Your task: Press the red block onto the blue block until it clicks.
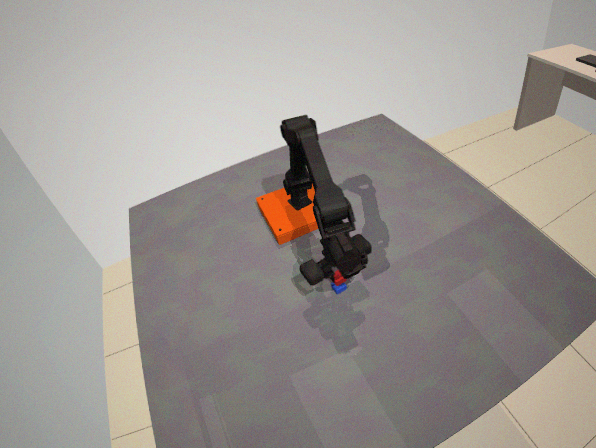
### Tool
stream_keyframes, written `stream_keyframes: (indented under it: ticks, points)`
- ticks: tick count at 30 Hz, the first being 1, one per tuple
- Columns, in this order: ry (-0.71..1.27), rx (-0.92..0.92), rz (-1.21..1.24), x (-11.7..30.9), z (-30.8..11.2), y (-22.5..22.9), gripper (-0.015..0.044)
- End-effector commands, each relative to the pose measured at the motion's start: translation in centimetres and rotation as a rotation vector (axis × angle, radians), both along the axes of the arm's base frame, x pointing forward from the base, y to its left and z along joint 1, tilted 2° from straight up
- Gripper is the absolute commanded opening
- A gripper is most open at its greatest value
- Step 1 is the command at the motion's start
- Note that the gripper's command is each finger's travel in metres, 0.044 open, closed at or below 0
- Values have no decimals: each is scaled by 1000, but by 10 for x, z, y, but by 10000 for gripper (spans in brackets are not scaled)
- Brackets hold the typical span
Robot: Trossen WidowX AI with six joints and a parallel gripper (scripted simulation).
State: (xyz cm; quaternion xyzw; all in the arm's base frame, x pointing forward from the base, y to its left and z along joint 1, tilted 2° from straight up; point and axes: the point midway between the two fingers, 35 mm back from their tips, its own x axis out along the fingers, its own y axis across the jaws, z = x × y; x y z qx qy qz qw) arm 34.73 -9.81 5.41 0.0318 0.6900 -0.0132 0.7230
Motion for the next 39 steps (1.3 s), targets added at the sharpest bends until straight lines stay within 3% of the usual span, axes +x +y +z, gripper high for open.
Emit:
stream_keyframes:
  ticks: [1, 39]
  points:
    - [0, -3, -5, 0, -5, 0, 0]
    - [-1, -1, -2, 0, -23, 0, 0]
